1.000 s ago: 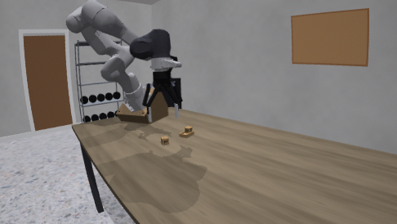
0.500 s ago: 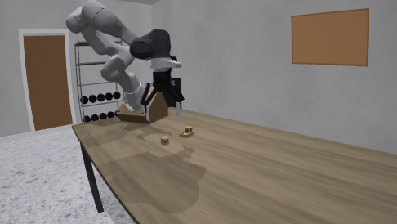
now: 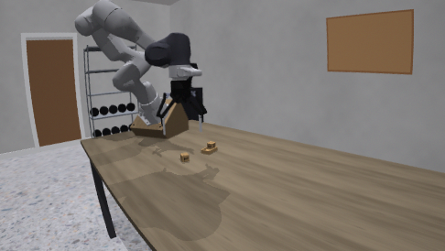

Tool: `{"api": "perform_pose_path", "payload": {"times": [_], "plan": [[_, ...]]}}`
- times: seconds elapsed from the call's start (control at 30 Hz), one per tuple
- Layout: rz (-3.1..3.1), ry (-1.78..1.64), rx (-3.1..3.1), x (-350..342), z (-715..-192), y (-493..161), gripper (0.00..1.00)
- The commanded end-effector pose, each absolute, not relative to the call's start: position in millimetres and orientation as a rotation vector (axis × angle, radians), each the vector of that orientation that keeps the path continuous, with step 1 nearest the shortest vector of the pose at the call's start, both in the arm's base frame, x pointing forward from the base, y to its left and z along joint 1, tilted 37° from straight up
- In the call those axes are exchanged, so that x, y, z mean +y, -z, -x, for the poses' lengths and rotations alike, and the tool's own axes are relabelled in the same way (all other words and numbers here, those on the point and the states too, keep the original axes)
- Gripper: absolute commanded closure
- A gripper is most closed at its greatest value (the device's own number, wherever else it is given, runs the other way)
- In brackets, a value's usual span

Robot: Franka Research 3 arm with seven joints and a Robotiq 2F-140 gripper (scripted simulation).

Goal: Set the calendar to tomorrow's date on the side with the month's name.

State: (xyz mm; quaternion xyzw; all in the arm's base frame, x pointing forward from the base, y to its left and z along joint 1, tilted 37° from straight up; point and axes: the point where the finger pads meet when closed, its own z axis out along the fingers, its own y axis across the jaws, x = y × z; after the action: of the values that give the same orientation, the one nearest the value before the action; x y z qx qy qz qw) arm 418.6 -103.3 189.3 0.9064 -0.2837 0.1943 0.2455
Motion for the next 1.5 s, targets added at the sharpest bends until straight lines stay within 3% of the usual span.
{"api": "perform_pose_path", "payload": {"times": [0.0, 1.47], "plan": [[-2.427, -0.591, -0.951, -101.3, -418.8, -187.6, 0.00], [-2.006, -0.827, -1.876, -104.2, -418.5, -183.5, 0.00]]}}
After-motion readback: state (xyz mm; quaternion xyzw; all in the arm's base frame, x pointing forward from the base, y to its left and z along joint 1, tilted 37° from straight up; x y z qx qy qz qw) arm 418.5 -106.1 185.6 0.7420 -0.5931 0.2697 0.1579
